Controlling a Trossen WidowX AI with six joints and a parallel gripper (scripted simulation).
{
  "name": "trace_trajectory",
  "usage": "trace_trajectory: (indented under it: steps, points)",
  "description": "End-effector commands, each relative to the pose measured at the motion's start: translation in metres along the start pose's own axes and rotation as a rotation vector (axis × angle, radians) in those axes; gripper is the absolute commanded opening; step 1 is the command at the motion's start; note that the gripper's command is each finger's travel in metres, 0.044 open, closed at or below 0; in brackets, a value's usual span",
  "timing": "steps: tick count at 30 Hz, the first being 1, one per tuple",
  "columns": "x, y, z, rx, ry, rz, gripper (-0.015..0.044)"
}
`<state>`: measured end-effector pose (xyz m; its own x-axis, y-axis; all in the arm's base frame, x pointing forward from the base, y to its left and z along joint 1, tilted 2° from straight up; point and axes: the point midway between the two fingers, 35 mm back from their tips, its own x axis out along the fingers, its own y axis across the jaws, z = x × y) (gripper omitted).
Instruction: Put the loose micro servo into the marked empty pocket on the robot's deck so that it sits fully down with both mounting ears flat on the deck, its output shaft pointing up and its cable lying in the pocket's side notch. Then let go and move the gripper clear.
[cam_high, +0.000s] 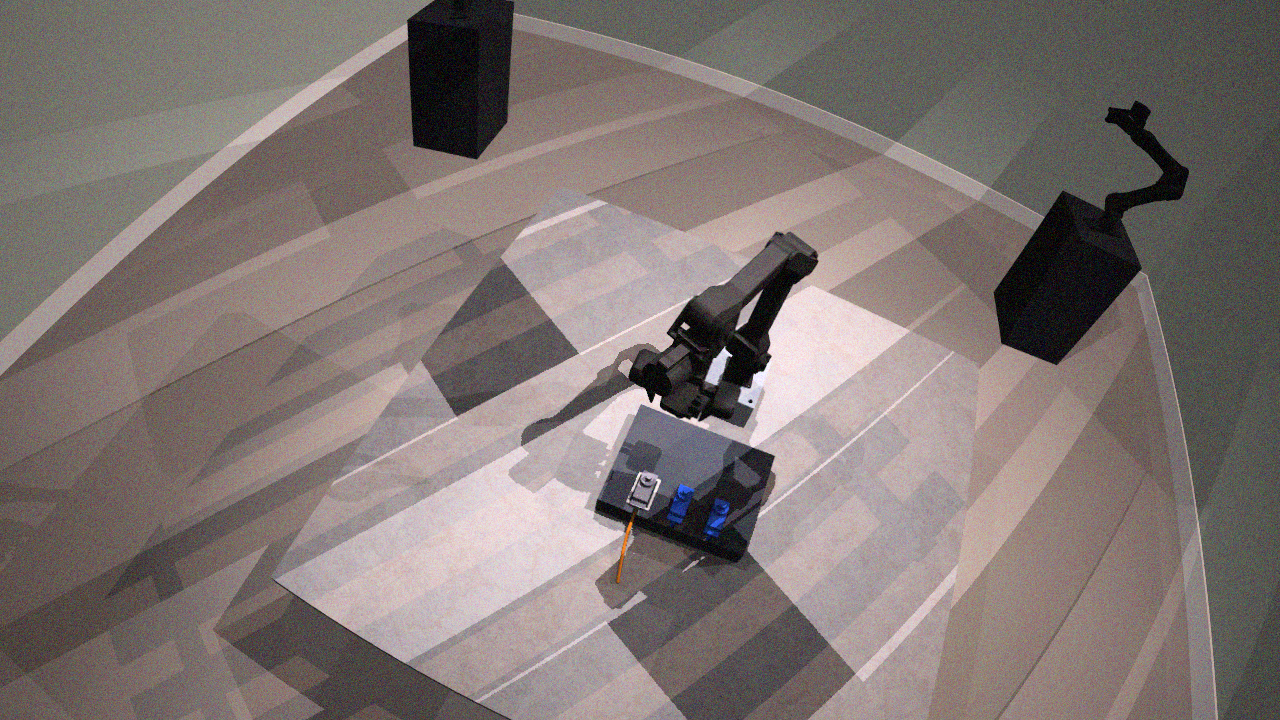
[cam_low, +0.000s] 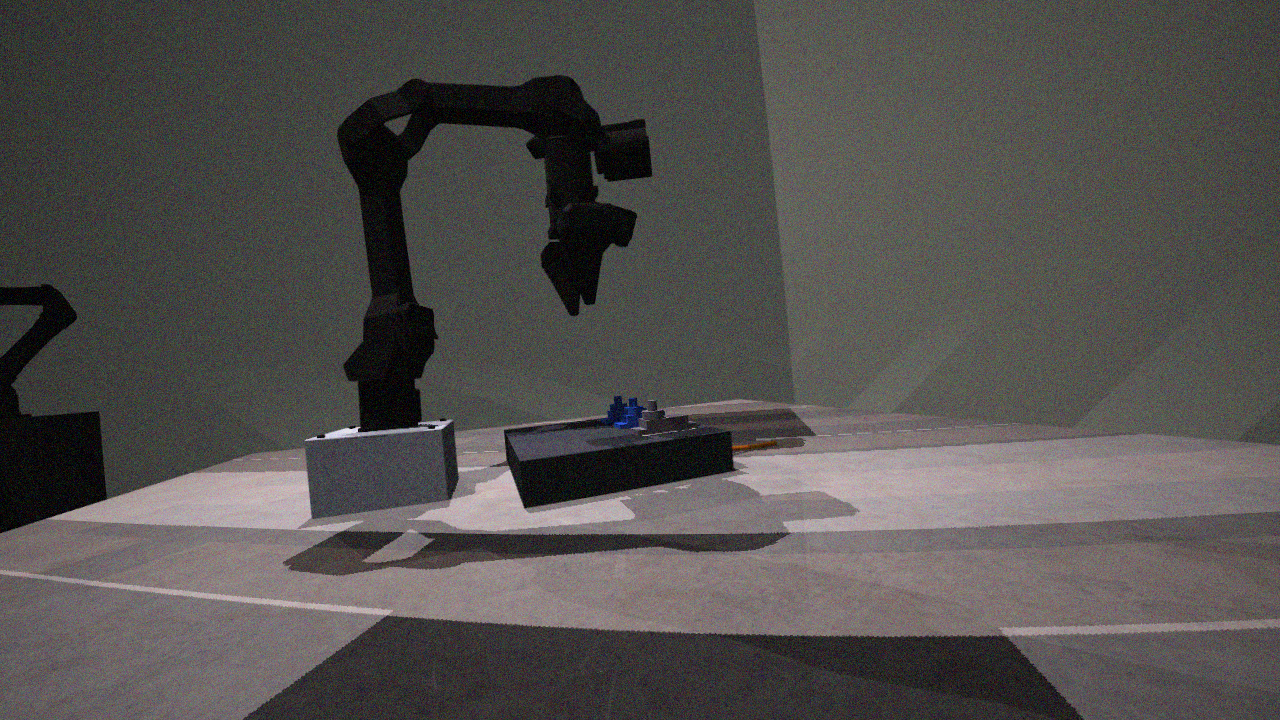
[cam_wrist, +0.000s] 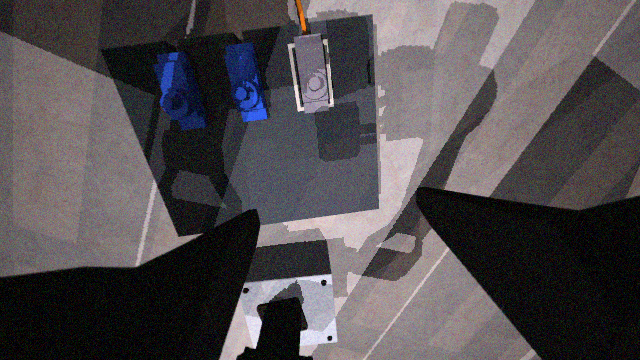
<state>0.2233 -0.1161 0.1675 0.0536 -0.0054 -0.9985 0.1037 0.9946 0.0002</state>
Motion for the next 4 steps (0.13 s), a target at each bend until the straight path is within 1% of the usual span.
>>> trace_trajectory:
  steps: [1, 4]
  points:
    - [-0.0001, 0.0002, -0.0004, -0.002, 0.001, 0.001, 0.044]
    - [-0.0001, 0.0002, -0.0004, -0.002, 0.001, 0.001, 0.044]
